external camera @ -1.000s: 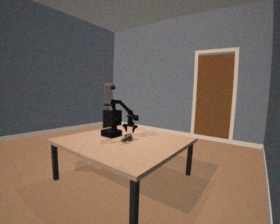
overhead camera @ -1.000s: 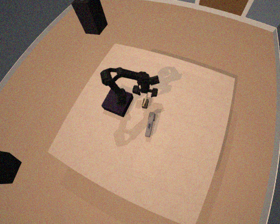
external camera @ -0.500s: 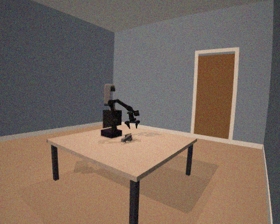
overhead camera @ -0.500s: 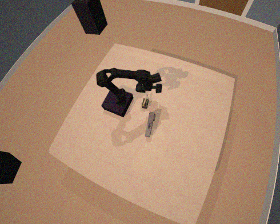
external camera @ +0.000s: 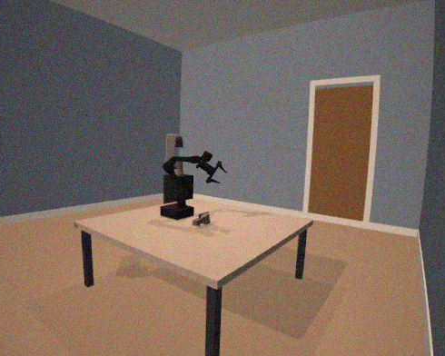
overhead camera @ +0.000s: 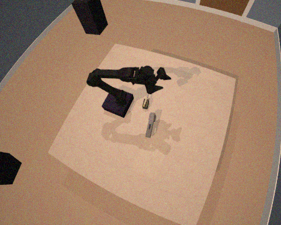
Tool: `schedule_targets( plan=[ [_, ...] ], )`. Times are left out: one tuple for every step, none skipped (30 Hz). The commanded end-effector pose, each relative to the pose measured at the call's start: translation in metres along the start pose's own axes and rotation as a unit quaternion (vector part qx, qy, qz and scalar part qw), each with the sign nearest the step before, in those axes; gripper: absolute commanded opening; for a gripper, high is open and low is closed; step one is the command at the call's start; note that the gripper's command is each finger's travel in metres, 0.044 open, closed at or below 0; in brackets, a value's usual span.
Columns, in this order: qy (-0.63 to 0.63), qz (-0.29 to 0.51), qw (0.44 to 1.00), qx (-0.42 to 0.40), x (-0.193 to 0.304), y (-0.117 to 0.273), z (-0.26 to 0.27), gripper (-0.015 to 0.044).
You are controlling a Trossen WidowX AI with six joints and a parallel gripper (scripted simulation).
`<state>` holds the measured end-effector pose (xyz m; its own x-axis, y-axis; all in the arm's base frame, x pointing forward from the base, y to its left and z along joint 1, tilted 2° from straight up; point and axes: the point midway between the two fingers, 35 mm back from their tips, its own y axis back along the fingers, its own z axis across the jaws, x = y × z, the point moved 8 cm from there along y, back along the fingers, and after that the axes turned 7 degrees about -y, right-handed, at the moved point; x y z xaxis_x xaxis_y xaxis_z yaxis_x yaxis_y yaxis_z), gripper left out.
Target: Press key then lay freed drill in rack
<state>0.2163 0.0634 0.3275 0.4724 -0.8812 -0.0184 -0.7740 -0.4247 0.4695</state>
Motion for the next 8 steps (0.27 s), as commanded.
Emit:
schedule_targets(
  plan=[
    [0.105,0.037,0.987,0.118,0.007,0.05,-0.035,0.044],
    [0.131,0.049,0.98,0.142,0.007,0.062,-0.042,0.044],
    [0.158,0.063,0.972,0.165,0.007,0.075,-0.048,0.044],
    [0.185,0.077,0.962,0.187,0.007,0.088,-0.054,0.044],
    [0.212,0.093,0.95,0.208,0.005,0.1,-0.059,0.044],
    [0.24,0.109,0.938,0.227,0.003,0.113,-0.064,0.044],
    [0.267,0.126,0.923,0.245,0.001,0.126,-0.069,0.044],
    [0.294,0.143,0.908,0.261,-0.002,0.139,-0.072,0.044]
  ],
)
